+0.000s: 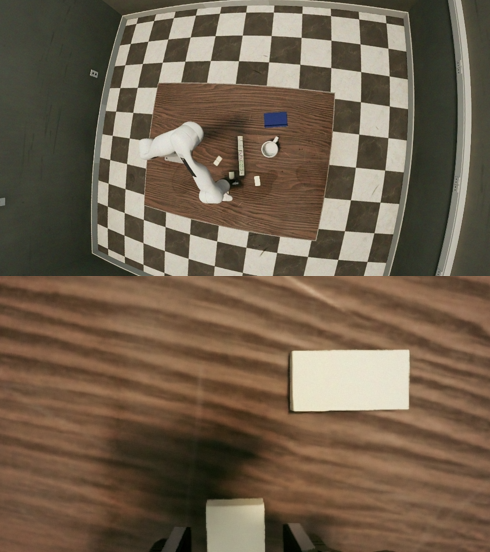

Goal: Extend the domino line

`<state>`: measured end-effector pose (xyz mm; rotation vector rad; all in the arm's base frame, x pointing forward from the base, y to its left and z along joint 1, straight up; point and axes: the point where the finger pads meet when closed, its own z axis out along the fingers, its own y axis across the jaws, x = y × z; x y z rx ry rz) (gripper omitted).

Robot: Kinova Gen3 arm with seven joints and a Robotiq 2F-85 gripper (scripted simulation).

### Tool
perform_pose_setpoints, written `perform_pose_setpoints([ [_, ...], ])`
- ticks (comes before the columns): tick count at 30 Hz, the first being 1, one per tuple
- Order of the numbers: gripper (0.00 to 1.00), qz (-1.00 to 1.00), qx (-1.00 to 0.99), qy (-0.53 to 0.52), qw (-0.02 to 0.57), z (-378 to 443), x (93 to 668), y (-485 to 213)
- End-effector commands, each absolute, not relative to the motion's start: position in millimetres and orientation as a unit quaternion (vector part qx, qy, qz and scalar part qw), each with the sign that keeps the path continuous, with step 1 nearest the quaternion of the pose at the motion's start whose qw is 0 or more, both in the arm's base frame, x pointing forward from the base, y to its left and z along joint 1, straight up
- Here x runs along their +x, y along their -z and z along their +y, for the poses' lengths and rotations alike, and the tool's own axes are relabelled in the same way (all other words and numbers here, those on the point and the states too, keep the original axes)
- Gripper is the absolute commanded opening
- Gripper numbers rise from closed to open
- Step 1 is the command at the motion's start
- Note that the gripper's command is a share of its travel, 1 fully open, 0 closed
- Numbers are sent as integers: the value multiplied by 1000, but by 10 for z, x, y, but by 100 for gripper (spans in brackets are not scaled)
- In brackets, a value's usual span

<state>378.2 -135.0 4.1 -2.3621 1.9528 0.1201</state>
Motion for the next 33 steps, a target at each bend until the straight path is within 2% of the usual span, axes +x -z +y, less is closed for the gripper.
perform_pose_setpoints([
  [1,50,635,-769,-52,48,-1353,3787,-81],
  [33,50,635,-769,-52,48,-1353,3791,218],
])
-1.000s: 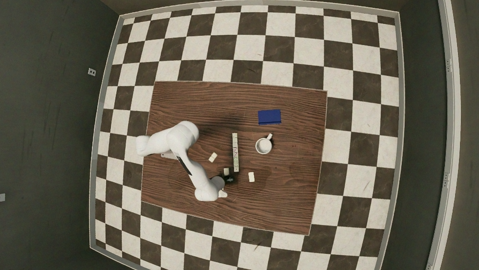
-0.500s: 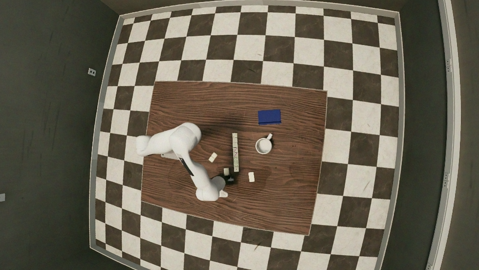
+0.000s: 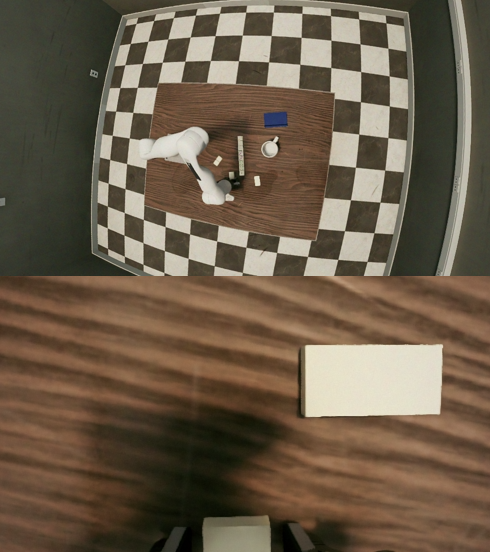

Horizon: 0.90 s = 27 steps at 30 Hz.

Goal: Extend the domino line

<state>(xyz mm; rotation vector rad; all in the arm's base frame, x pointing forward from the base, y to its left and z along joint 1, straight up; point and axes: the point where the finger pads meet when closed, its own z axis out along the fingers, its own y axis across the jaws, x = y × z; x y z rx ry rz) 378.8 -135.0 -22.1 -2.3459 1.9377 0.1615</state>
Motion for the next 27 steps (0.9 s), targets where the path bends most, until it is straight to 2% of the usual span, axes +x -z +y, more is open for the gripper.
perform_pose_setpoints([
  [1,50,635,-769,-52,48,-1353,3791,219],
  [16,50,635,-769,-52,48,-1353,3791,219],
  [17,32,635,-769,-52,48,-1353,3791,219],
  [27,32,635,-769,-52,48,-1353,3791,219],
])
